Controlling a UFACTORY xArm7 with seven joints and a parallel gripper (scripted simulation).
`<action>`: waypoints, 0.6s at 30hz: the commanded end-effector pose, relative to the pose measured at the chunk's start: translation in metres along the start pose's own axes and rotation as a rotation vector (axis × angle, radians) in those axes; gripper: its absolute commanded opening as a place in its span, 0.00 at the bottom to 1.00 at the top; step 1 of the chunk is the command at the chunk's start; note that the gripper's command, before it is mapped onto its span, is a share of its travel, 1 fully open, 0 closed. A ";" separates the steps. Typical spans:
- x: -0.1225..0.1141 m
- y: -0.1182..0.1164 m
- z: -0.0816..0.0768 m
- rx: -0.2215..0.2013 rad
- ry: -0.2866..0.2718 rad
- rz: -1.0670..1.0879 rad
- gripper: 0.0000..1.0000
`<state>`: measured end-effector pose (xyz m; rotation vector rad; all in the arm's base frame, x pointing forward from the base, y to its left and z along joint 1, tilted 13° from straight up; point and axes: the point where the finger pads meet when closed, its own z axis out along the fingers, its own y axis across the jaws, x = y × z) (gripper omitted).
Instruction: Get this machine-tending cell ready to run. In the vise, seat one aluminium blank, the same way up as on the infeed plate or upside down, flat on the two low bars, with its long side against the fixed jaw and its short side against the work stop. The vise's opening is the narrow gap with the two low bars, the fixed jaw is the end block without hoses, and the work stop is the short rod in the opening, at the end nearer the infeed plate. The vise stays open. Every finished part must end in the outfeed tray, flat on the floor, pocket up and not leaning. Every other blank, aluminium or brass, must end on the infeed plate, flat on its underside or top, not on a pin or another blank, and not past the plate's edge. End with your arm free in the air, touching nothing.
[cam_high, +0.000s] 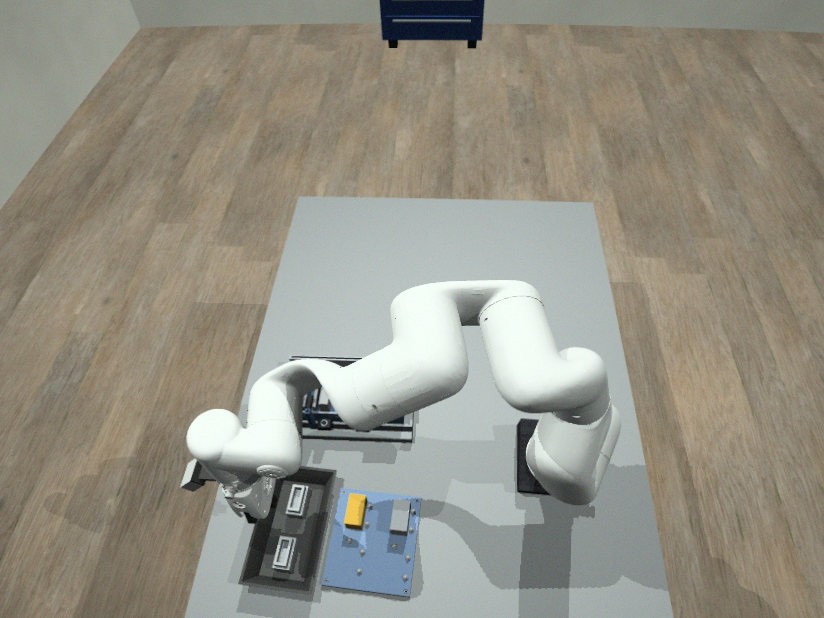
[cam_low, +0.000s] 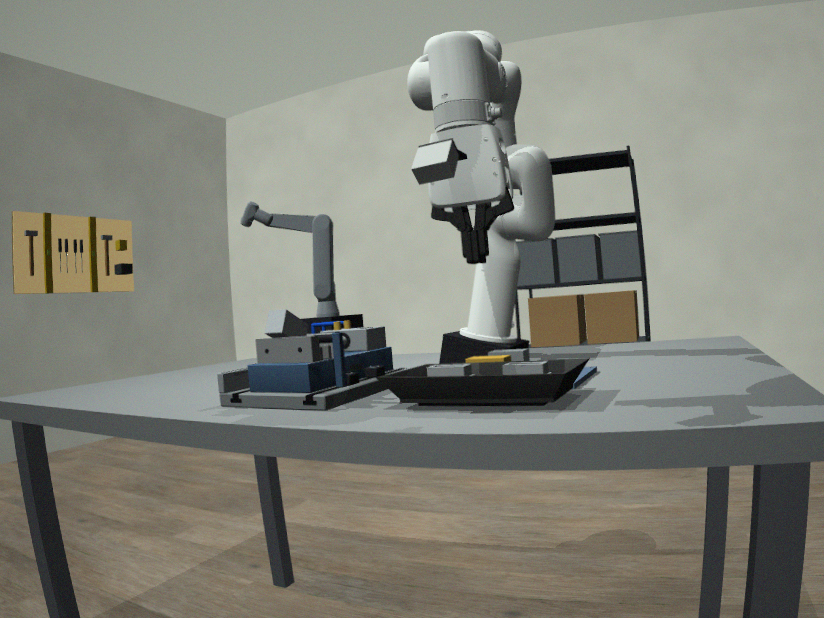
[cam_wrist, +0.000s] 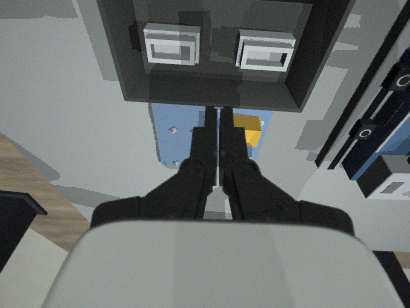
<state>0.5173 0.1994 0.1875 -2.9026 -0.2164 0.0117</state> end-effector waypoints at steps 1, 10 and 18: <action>0.001 0.000 -0.004 0.000 0.004 0.000 0.00; 0.001 0.001 -0.006 0.000 0.004 0.000 0.00; 0.012 0.090 -0.007 -0.002 0.005 0.001 0.00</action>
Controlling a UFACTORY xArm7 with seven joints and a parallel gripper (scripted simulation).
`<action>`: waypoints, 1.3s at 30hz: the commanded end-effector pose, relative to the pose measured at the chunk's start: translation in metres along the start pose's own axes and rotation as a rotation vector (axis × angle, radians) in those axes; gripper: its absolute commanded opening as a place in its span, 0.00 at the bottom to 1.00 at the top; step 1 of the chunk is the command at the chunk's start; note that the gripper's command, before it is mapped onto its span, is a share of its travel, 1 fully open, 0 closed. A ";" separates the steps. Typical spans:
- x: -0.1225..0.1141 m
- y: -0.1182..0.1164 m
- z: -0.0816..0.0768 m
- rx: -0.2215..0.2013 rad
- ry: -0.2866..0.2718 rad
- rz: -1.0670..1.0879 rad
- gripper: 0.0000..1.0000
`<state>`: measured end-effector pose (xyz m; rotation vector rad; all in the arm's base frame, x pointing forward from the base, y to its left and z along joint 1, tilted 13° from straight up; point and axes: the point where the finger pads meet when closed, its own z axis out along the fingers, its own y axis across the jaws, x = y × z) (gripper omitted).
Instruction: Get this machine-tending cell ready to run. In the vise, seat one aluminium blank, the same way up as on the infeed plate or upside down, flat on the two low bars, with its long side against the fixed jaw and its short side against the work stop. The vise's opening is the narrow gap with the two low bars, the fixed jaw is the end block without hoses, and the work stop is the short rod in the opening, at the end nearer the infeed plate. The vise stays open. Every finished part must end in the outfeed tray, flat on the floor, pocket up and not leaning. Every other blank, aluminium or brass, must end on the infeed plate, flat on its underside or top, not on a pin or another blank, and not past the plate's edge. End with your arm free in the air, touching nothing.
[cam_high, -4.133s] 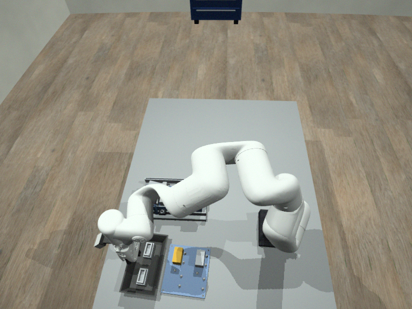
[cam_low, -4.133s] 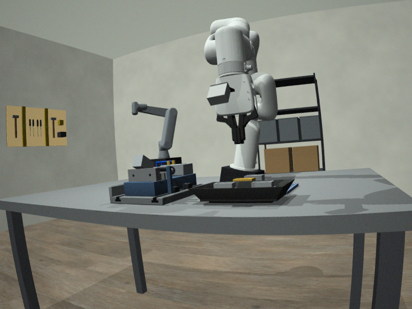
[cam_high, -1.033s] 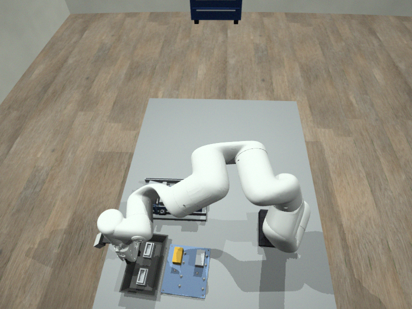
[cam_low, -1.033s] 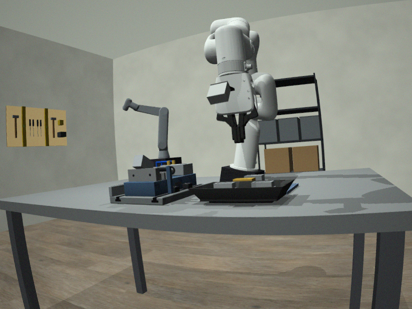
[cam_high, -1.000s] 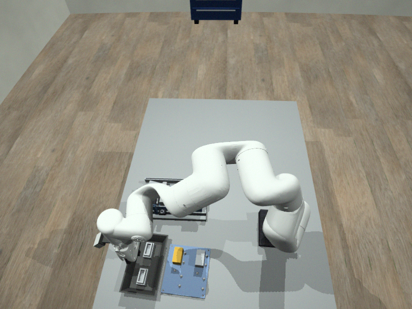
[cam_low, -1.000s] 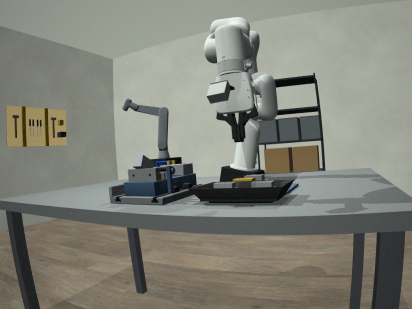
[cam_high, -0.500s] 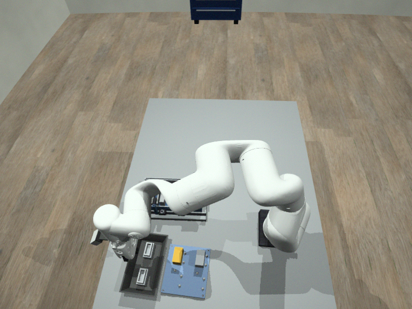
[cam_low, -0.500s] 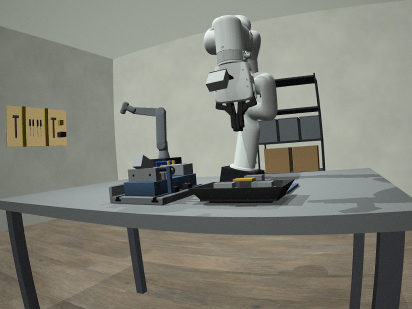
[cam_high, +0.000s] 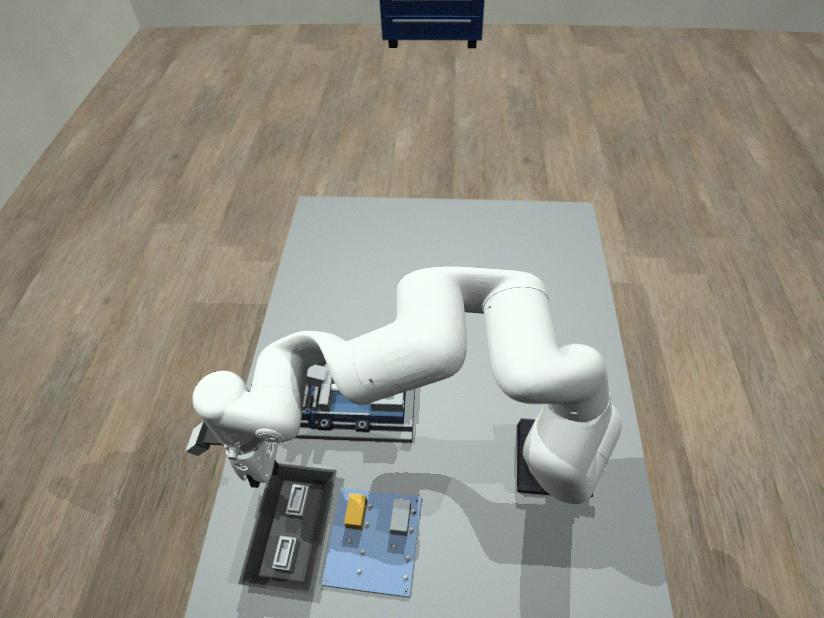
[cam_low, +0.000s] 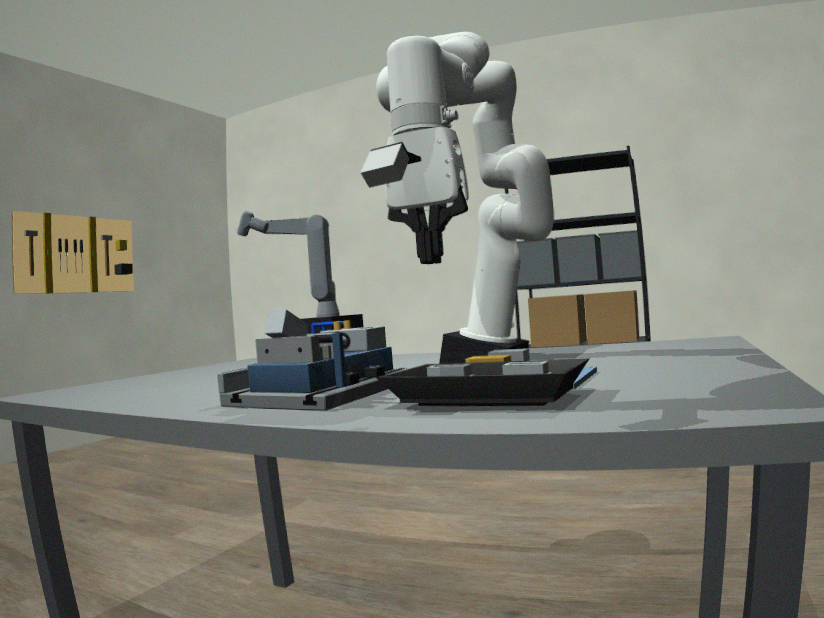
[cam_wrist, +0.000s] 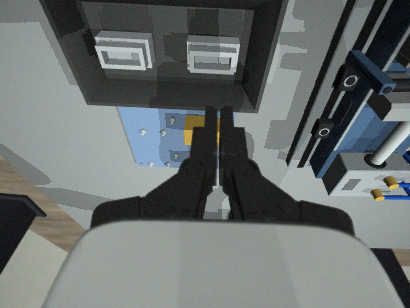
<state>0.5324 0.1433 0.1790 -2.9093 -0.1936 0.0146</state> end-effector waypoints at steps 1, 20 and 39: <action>0.006 0.041 -0.002 0.003 0.006 -0.015 0.00; -0.018 0.220 0.000 0.005 0.005 -0.016 0.00; -0.021 0.231 0.000 0.005 0.005 -0.016 0.00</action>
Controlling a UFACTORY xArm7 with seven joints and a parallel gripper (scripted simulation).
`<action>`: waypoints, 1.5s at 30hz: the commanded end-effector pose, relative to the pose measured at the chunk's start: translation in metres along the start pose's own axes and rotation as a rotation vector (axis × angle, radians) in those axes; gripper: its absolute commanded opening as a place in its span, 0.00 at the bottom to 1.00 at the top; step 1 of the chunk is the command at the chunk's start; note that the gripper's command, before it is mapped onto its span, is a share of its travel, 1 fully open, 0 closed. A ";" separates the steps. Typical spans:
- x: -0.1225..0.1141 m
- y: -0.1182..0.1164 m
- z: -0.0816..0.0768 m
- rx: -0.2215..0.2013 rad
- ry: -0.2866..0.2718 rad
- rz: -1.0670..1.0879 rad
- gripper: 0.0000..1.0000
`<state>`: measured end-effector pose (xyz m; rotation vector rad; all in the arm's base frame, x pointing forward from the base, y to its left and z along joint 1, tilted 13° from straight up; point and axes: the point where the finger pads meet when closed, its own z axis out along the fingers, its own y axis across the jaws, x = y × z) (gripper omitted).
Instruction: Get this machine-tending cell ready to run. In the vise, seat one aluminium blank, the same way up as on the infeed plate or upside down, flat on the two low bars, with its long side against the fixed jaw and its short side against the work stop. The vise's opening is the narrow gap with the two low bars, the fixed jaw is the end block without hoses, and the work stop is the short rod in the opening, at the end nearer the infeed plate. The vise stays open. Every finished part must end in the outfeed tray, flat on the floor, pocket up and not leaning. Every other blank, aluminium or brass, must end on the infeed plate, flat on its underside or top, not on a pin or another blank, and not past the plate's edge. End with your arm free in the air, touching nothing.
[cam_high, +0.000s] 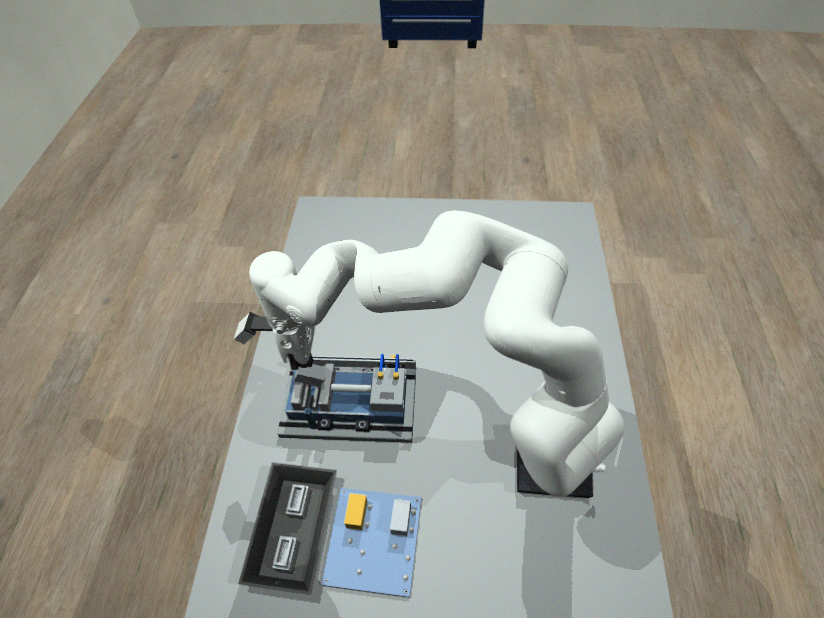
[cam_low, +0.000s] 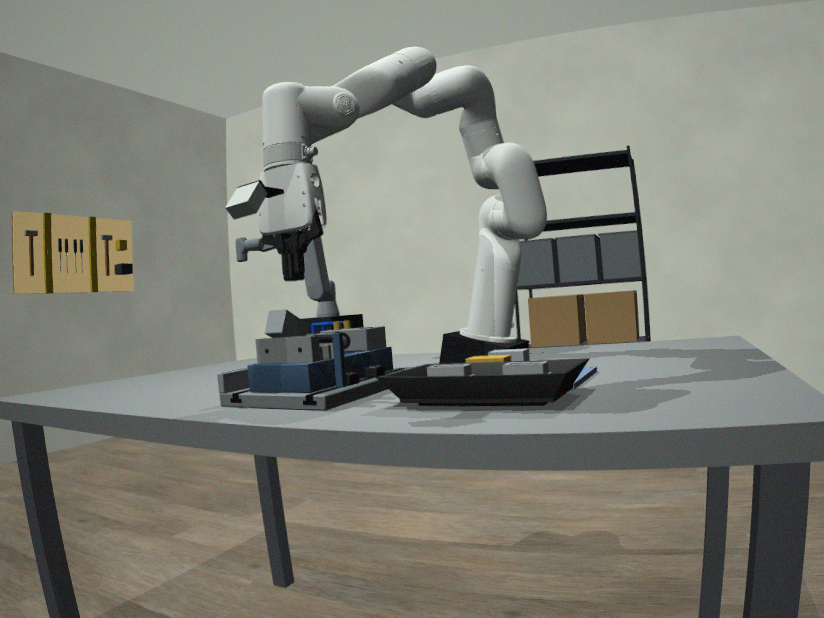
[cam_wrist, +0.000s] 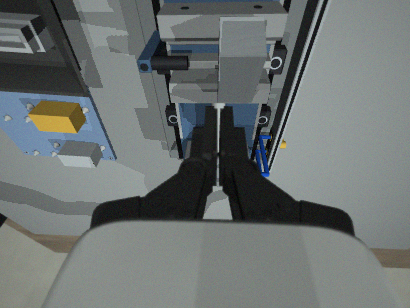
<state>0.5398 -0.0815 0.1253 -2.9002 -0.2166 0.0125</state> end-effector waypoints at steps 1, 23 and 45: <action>0.001 0.001 -0.002 -0.002 0.005 0.000 0.00; 0.003 0.010 -0.002 -0.002 0.004 0.000 0.00; 0.005 0.016 -0.002 -0.003 0.004 0.001 0.69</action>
